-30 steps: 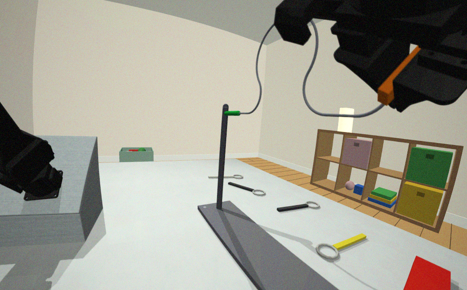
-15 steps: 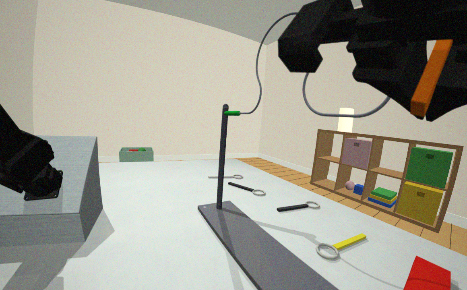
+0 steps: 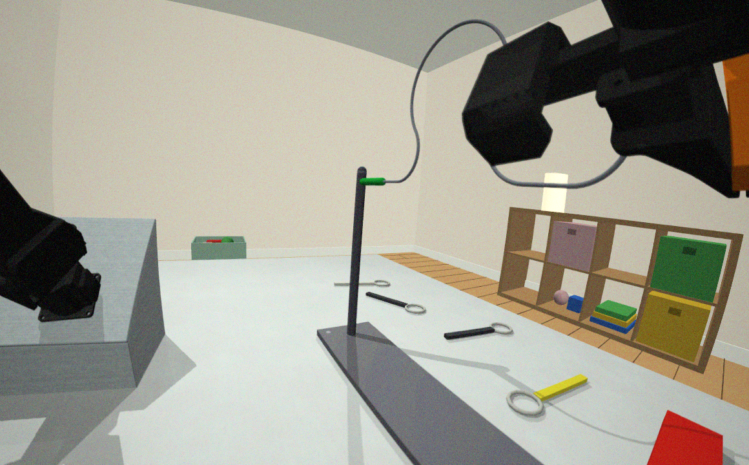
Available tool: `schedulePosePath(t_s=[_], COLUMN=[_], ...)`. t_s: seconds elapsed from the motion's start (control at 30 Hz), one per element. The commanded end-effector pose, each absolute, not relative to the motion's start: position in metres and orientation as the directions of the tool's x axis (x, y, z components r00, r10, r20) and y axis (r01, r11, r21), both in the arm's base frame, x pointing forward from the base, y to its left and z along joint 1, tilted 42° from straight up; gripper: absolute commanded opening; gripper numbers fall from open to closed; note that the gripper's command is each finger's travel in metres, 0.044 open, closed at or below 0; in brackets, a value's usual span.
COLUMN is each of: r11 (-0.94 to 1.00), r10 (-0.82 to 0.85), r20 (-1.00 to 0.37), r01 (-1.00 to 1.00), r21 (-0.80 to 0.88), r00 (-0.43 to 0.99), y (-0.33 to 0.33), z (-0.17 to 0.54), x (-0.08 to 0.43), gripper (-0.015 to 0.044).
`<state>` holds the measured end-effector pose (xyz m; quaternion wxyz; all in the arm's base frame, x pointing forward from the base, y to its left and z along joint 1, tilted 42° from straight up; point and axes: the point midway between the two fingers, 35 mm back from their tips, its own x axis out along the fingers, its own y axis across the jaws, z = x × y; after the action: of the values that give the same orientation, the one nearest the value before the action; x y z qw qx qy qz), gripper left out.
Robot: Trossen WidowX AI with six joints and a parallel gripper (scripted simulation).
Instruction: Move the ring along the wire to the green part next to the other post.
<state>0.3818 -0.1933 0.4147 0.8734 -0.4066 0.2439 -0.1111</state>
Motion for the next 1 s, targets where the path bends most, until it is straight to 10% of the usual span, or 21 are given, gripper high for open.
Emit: schedulePosePath(t_s=[0.0,0.97], r11=[0.584,0.04], r10=[-0.418,-0.505], r20=[-0.31,-0.042], r01=[-0.009,-0.025], r21=[-0.812,-0.999], r00=[0.854,0.862], y=[-0.197,-0.208], z=[0.416,0.447], x=[0.382,0.383], gripper=[-0.015,-0.015])
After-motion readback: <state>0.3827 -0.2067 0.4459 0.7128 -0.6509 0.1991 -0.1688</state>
